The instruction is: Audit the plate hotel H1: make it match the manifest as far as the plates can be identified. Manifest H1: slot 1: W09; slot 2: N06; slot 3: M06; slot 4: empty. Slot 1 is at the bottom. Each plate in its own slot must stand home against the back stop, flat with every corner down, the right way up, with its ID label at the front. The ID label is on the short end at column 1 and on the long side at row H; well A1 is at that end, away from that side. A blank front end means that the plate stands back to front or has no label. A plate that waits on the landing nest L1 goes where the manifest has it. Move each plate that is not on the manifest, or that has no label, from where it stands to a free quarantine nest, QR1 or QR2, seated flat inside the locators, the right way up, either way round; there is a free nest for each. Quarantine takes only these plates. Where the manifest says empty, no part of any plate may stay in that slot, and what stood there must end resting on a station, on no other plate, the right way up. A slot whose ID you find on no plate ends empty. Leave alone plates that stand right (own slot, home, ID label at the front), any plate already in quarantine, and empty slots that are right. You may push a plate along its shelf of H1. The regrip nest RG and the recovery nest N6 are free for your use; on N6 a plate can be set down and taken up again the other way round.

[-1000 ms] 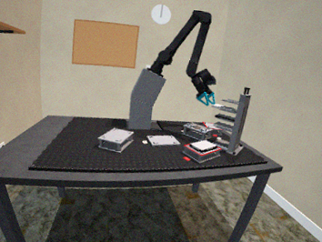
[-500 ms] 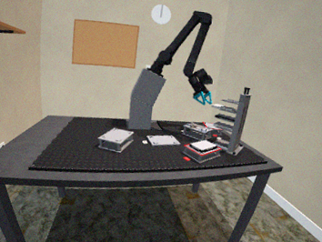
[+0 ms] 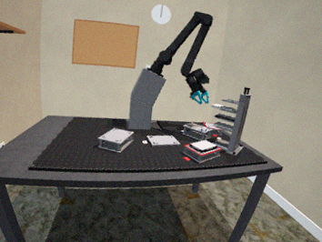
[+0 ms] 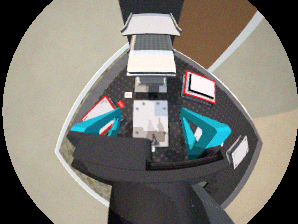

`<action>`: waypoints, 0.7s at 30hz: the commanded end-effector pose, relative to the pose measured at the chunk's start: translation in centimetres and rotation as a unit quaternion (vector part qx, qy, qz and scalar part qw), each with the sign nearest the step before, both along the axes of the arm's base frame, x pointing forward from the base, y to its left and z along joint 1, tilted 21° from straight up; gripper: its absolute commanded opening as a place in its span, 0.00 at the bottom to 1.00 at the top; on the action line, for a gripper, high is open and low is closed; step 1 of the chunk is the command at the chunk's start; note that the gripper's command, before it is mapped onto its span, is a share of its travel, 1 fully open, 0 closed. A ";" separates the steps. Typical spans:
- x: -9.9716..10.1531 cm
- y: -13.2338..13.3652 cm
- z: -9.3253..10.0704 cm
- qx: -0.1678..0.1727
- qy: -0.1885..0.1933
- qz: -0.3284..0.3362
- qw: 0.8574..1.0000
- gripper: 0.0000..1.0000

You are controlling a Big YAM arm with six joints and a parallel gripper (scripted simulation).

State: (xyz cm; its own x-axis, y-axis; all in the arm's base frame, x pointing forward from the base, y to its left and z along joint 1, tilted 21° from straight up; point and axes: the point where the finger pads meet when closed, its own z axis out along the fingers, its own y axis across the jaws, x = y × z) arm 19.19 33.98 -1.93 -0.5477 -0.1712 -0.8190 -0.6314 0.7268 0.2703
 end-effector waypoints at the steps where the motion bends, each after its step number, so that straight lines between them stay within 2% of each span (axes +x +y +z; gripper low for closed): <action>1: -0.8 -0.6 -0.1 0.005 0.003 0.000 1.000 1.00; 3: -0.8 -0.6 -0.1 0.005 0.003 0.000 1.000 1.00; 4: -0.9 -0.6 -0.4 0.005 0.003 0.000 1.000 0.00; 6: -0.5 -0.4 -0.1 0.007 -0.001 -0.002 1.000 0.00; 21: -0.5 -0.4 -0.1 0.007 -0.001 -0.002 1.000 0.00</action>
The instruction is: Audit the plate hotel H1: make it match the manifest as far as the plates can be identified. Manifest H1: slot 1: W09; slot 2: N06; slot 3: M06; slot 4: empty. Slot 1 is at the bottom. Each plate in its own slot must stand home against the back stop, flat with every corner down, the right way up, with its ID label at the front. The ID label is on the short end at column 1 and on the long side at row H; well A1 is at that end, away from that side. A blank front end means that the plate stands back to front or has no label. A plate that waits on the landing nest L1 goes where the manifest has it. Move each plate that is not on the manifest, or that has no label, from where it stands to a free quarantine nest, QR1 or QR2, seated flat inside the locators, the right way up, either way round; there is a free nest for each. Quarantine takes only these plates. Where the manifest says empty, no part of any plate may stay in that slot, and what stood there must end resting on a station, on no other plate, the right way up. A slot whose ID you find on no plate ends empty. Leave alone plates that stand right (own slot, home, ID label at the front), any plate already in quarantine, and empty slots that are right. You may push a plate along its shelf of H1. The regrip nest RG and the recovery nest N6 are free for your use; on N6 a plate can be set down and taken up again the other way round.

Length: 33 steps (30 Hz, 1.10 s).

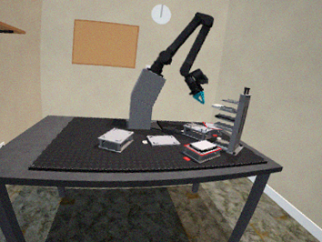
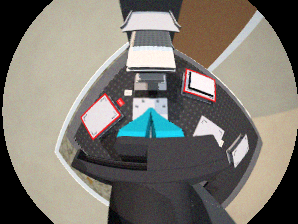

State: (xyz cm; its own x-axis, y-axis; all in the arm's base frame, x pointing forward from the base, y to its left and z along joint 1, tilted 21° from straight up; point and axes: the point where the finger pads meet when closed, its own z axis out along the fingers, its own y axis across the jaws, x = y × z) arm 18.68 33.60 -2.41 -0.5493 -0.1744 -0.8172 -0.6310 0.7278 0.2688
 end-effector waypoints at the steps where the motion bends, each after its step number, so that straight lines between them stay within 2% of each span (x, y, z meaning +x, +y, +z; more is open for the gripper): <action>1: 0.0 0.0 0.4 0.008 -0.002 -0.002 1.000 0.00; 10: 0.2 0.1 0.2 0.012 0.001 -0.005 1.000 0.00; 12: 0.8 0.4 0.5 0.015 -0.004 -0.007 1.000 0.00; 17: 0.6 0.6 0.6 0.008 -0.005 -0.001 1.000 0.00; 33: 1.7 1.1 1.2 0.012 -0.008 -0.005 1.000 0.00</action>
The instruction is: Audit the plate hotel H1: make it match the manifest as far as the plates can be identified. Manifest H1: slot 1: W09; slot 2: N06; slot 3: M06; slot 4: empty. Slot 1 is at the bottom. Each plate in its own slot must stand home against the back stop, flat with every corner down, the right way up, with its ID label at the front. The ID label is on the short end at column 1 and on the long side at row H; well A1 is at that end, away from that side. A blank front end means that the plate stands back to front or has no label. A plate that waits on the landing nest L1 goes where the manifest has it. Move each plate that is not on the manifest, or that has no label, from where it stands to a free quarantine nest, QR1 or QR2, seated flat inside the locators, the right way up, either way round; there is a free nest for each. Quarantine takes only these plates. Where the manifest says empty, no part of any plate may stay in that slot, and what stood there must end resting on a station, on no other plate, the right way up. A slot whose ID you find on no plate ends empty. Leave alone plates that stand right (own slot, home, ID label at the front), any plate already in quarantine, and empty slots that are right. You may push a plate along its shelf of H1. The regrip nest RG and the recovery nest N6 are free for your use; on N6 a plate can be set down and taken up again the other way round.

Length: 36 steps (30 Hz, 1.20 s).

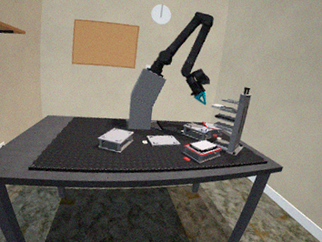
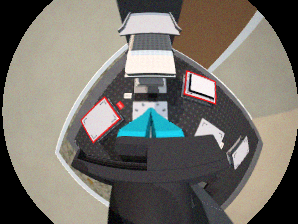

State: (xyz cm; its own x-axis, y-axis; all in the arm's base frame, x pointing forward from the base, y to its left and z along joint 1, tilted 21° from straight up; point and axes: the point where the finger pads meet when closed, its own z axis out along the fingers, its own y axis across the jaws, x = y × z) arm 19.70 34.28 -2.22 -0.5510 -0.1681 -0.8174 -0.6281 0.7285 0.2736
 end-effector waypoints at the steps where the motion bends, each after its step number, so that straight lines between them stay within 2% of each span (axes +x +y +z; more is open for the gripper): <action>1: 0.3 0.7 1.0 0.010 -0.007 0.002 1.000 0.00; 15: 1.5 1.0 1.3 0.009 -0.009 -0.003 1.000 0.00; 18: 1.1 1.3 1.3 0.010 -0.008 0.002 1.000 0.00; 32: 2.3 1.6 1.6 0.009 -0.009 -0.003 1.000 0.00; 36: 2.1 1.9 1.6 0.010 -0.008 0.001 1.000 0.00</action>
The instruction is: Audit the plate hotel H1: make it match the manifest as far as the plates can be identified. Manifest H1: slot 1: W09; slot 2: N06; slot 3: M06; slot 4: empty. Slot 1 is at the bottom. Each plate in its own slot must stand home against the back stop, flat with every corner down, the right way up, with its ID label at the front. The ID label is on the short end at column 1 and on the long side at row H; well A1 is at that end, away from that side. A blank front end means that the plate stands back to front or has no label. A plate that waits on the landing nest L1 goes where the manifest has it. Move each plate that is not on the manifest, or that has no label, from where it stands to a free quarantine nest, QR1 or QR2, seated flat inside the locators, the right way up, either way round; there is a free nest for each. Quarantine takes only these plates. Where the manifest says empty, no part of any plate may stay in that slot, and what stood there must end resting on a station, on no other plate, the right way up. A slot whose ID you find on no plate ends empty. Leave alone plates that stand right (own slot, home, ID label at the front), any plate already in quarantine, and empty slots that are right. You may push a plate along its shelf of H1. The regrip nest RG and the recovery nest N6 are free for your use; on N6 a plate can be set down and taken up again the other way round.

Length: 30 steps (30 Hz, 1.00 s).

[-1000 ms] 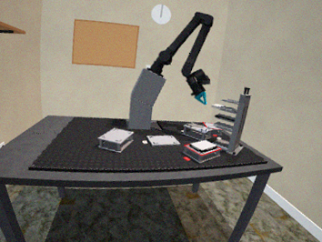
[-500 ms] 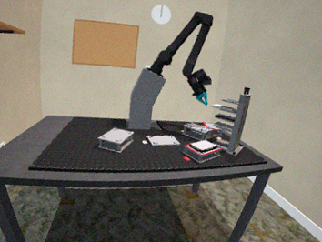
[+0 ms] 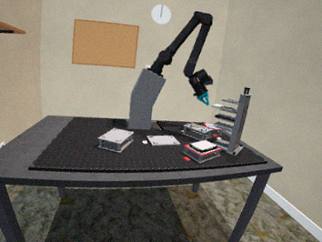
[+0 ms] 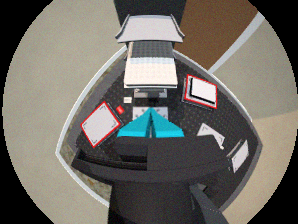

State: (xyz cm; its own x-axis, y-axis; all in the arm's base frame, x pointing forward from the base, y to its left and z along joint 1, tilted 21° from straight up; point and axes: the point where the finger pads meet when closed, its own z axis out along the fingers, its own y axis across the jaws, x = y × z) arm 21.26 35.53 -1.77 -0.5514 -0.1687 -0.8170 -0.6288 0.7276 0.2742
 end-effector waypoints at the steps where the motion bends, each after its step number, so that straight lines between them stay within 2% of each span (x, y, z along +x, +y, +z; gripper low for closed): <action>1: 0.7 0.5 1.2 0.009 -0.009 -0.001 1.000 0.00; 13: 1.6 0.9 1.4 0.010 -0.010 -0.004 1.000 0.00; 16: 1.1 1.2 1.3 0.010 -0.008 0.002 1.000 0.00; 30: 2.4 1.5 1.7 0.010 -0.010 -0.004 1.000 0.00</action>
